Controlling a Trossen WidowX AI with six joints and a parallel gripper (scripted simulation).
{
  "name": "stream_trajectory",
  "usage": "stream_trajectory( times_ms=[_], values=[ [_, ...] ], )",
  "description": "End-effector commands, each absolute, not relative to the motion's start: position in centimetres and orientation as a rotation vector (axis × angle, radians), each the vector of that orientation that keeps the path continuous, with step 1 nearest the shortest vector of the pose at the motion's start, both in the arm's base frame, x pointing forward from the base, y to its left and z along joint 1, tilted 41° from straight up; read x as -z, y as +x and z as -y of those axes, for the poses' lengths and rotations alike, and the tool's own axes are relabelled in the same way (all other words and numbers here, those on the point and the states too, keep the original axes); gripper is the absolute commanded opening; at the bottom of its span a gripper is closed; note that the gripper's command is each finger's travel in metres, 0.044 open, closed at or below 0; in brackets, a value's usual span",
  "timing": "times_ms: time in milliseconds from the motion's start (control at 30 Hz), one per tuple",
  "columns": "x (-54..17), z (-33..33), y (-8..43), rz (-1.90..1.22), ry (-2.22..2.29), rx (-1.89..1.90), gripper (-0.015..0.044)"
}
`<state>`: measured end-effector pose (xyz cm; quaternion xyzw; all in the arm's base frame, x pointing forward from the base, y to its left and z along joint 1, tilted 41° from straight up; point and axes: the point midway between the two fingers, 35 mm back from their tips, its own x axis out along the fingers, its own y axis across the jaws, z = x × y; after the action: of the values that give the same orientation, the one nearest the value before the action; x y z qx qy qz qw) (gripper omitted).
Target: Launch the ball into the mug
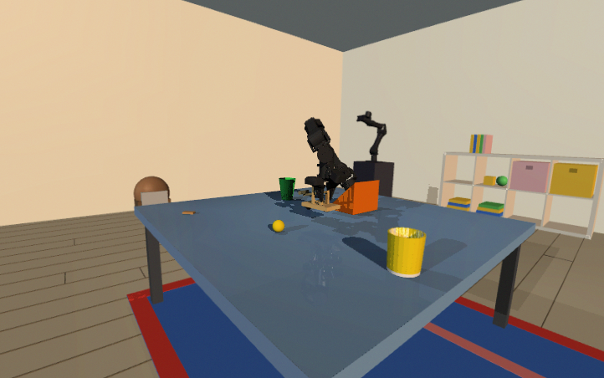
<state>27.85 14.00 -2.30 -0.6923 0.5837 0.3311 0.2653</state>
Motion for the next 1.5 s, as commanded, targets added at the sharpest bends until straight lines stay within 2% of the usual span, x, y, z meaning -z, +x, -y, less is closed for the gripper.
stream_trajectory(
  times_ms=[0,633,1467],
  values=[
    [4.1,-17.5,27.7,-1.578,-1.796,-0.801,0.0000],
    [17.0,-30.0,22.8,-1.599,-1.335,-0.243,0.0000],
    [19.3,-28.9,23.4,-1.596,-1.317,-0.220,0.0000]
  ],
)
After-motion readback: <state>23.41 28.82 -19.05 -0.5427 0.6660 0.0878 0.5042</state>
